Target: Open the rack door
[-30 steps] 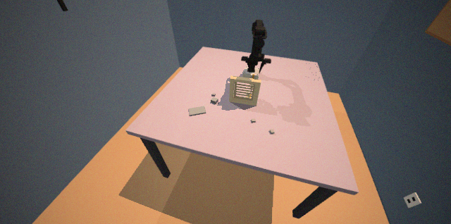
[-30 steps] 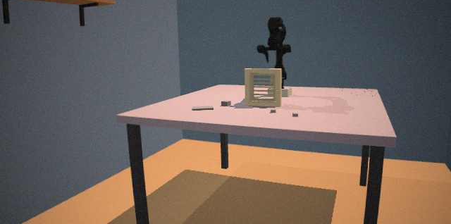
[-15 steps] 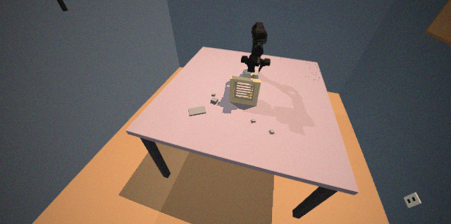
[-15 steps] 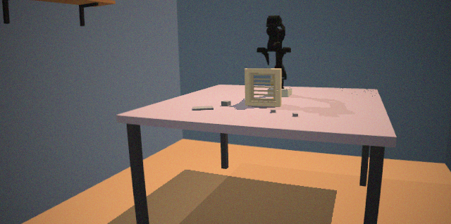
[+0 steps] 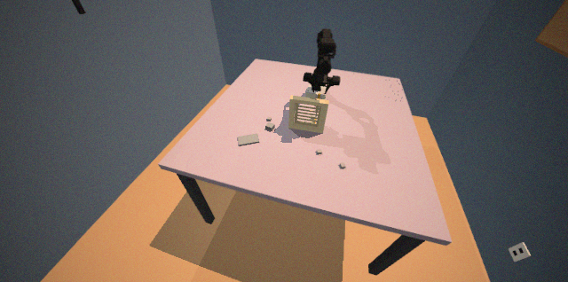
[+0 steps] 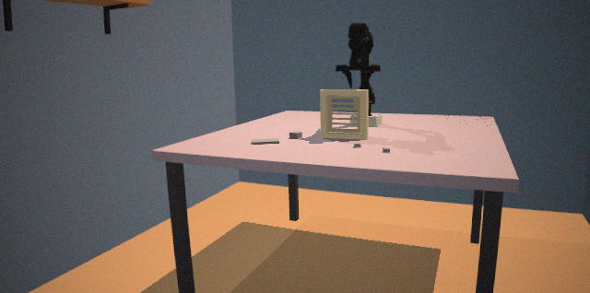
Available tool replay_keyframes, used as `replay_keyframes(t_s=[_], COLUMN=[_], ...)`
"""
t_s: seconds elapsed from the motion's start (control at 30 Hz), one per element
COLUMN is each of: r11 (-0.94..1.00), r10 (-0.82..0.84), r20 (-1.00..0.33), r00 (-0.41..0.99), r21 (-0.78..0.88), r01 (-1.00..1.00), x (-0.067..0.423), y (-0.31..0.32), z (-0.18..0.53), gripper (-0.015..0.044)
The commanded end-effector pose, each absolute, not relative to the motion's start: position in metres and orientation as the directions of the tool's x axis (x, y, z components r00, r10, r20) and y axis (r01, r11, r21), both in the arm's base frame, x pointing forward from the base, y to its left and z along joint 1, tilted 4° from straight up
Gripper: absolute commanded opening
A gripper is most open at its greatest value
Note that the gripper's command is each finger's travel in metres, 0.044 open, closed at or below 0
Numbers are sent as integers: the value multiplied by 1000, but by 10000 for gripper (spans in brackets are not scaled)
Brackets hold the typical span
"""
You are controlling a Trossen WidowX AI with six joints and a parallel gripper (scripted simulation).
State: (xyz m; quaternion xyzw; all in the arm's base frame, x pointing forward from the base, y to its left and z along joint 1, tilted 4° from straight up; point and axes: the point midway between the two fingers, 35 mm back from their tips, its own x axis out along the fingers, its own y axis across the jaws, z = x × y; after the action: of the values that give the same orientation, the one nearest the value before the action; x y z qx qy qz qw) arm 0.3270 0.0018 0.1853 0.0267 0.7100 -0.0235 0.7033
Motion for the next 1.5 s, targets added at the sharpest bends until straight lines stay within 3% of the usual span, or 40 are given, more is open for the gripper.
replay_keyframes(t_s=[0.0, 1.07, 1.3, 1.47], r11=[997, 997, 997, 997], r10=[11, 12, 12, 12], r20=[-1000, -999, -999, -999], r00=[-22, -36, -36, -36], r21=[9, 10, 10, 10], r01=[75, 77, 77, 77], x=[326, 323, 323, 323], y=[3, 3, 3, 3], z=[176, 128, 128, 128], gripper=[295, 295, 111, 78])
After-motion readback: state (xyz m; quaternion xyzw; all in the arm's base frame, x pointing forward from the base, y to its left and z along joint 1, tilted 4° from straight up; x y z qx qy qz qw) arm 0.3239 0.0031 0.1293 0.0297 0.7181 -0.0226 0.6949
